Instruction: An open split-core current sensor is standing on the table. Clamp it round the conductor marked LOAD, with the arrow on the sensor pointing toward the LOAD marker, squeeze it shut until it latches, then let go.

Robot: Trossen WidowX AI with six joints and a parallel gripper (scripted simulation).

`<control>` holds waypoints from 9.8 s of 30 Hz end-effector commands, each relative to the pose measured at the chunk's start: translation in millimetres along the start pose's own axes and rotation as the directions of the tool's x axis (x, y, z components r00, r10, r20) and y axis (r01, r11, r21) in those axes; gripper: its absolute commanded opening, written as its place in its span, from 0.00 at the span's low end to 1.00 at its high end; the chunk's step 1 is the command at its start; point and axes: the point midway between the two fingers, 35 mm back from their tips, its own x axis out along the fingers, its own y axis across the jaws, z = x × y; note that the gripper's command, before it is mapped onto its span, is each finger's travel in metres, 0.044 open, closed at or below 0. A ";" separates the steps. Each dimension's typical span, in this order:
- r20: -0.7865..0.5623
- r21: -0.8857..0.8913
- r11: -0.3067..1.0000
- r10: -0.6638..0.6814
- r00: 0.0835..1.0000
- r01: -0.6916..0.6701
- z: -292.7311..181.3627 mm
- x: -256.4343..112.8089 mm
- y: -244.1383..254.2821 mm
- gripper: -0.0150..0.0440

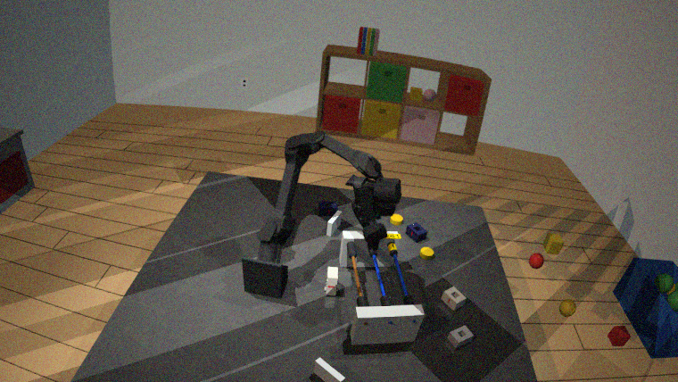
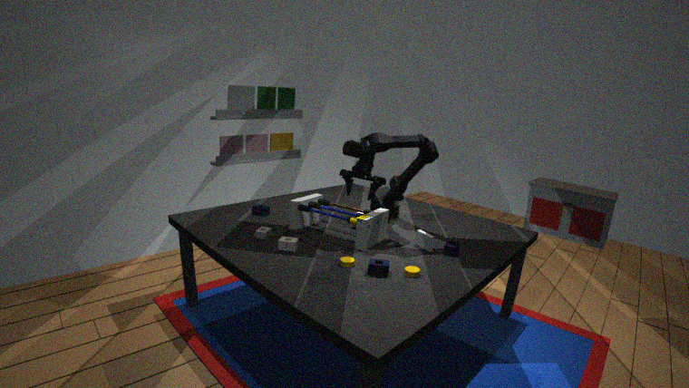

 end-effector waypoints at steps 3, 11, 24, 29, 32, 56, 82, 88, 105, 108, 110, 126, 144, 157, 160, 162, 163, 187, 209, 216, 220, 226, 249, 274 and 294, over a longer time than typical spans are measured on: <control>-0.214 0.163 0.987 0.024 0.977 0.011 -95.0 18.1 -35.7 1.00; -0.257 0.193 0.981 0.045 0.965 0.006 -116.3 20.3 -37.5 1.00; -0.257 0.193 0.981 0.043 0.965 0.007 -119.2 35.4 -37.9 1.00; -0.257 0.192 0.981 0.043 0.965 0.008 -121.0 43.6 -37.8 1.00; -0.257 0.192 0.981 0.043 0.965 0.008 -122.2 48.4 -37.6 1.00; -0.254 0.181 0.983 0.037 0.967 0.010 -128.7 75.0 -35.6 0.99; -0.254 0.181 0.983 0.037 0.967 0.010 -128.7 75.0 -35.6 0.69; -0.254 0.181 0.983 0.037 0.967 0.010 -128.7 75.0 -35.6 0.63; -0.259 0.188 0.982 0.031 0.965 0.019 -106.1 6.1 -44.8 0.25; -0.260 0.190 0.982 0.034 0.965 0.016 -103.3 -9.6 -44.4 0.25; -0.260 0.191 0.981 0.036 0.965 0.014 -101.8 -20.2 -43.8 0.25; -0.233 0.346 0.936 0.023 0.972 0.061 -82.6 -39.9 -47.3 0.25; -0.152 0.724 0.680 -0.012 0.988 0.119 -33.0 -25.6 -59.2 0.25; -0.089 0.909 0.407 -0.015 0.996 0.088 4.1 -13.5 -61.4 0.25; -0.075 0.938 0.337 -0.013 0.997 0.075 12.7 -10.5 -61.2 0.25; -0.065 0.955 0.290 -0.011 0.998 0.066 18.4 -8.4 -60.9 0.25; -0.061 0.962 0.266 -0.010 0.998 0.061 21.3 -7.4 -60.6 0.25; 0.005 0.996 -0.093 0.019 1.000 -0.003 62.6 15.5 -54.0 0.25; 0.007 0.996 -0.092 0.020 1.000 -0.005 63.3 51.5 -53.1 0.25; 0.008 0.996 -0.092 0.021 1.000 -0.006 63.0 62.5 -52.1 0.25; 0.008 0.996 -0.084 0.016 1.000 -0.007 64.0 58.5 -51.9 0.25; 0.008 0.996 -0.084 0.016 1.000 -0.007 64.0 58.5 -51.9 0.25; 0.008 0.996 -0.084 0.016 1.000 -0.007 64.0 58.5 -51.9 0.25; -0.080 0.993 -0.087 0.022 0.997 0.081 70.9 61.0 -53.5 0.25; -0.191 0.977 -0.086 0.037 0.981 0.194 77.1 61.9 -51.3 0.52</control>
